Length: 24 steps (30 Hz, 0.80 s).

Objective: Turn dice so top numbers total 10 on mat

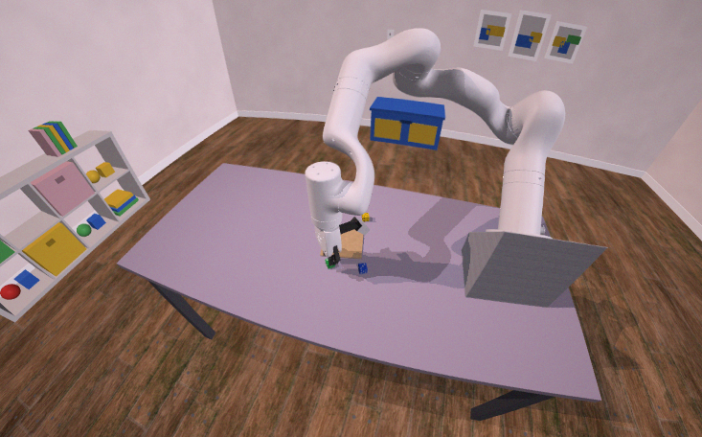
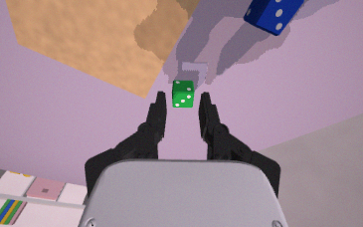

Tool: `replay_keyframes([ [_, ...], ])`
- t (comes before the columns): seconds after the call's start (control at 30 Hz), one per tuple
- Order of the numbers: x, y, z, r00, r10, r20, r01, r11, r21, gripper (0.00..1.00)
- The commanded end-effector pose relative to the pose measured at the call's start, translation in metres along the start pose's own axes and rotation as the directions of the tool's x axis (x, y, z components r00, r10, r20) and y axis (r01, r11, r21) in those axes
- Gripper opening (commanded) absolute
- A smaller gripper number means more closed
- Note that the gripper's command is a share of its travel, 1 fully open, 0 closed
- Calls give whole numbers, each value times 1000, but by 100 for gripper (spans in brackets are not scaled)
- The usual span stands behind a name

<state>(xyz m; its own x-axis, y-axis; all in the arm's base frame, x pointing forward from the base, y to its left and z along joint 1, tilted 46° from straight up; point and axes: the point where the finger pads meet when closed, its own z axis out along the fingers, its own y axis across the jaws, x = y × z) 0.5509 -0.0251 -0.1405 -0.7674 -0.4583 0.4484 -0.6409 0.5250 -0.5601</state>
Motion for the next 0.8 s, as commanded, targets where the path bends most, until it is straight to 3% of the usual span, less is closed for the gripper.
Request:
replay_keyframes([
  [0.0, -1, 0, -1, 1000, 1, 1, -1, 1000, 1, 42],
  [0.5, -1, 0, 1, 1000, 1, 1, -1, 1000, 1, 42],
  [0.77, -1, 0, 12, 1000, 1, 1, -1, 1000, 1, 42],
])
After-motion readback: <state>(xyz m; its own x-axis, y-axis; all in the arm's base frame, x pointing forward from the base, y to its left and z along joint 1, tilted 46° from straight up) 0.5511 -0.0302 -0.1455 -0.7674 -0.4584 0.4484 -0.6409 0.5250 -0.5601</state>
